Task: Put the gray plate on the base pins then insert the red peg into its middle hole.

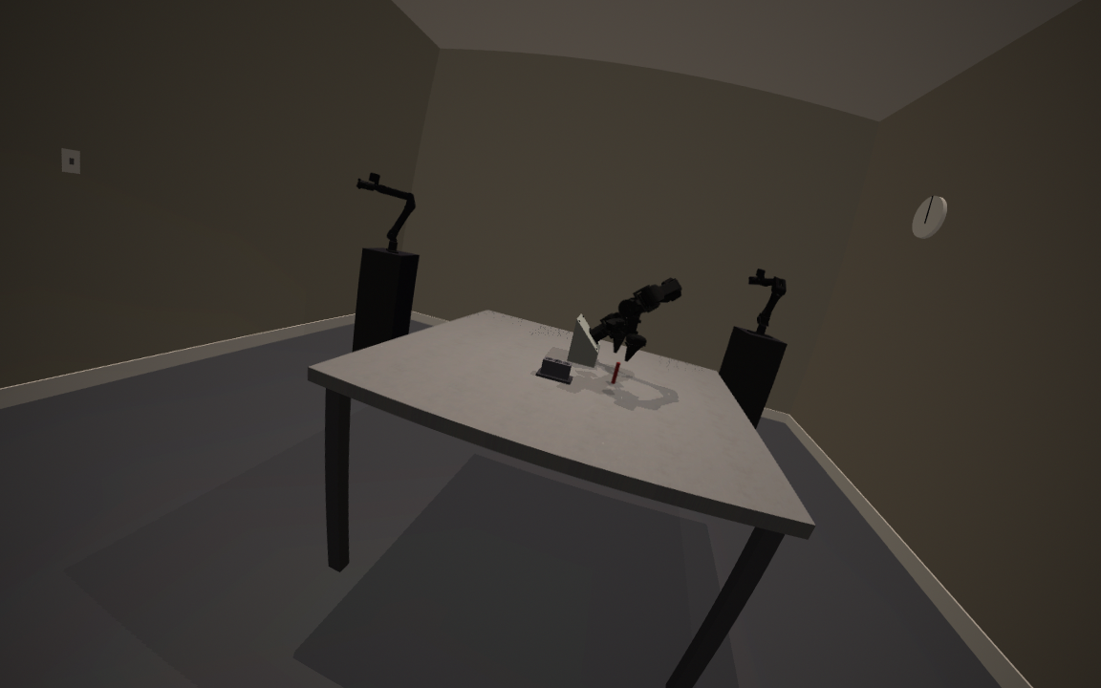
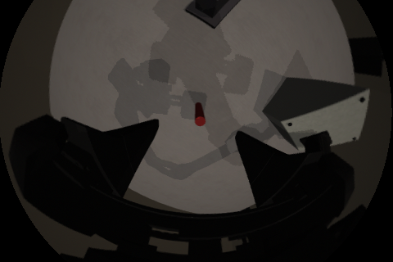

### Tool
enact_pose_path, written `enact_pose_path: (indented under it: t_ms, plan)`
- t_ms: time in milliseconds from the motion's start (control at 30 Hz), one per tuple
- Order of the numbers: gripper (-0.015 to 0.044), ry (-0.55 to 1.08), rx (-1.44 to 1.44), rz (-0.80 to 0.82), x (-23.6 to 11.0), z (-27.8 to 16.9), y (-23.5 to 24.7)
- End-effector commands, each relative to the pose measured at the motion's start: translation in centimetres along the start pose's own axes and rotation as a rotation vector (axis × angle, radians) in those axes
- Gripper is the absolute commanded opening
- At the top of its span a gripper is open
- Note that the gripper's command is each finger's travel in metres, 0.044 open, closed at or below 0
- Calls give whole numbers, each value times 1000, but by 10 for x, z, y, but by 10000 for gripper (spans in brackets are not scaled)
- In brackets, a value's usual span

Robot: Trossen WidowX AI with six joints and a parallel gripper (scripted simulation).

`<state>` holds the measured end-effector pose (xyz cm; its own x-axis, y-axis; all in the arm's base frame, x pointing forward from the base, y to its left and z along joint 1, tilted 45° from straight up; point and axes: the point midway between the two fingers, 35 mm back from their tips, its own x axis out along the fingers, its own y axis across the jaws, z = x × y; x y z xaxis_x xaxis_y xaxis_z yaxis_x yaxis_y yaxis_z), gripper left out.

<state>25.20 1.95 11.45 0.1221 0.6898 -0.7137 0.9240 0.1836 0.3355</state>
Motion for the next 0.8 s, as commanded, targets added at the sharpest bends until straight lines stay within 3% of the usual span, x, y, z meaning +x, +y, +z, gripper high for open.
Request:
enact_pose_path:
  t_ms: [0, 767]
  plan:
    - [440, 3, 7, 2, 8, -1, -2]
    - [440, 2, 7, 2, 44, 0, -1]
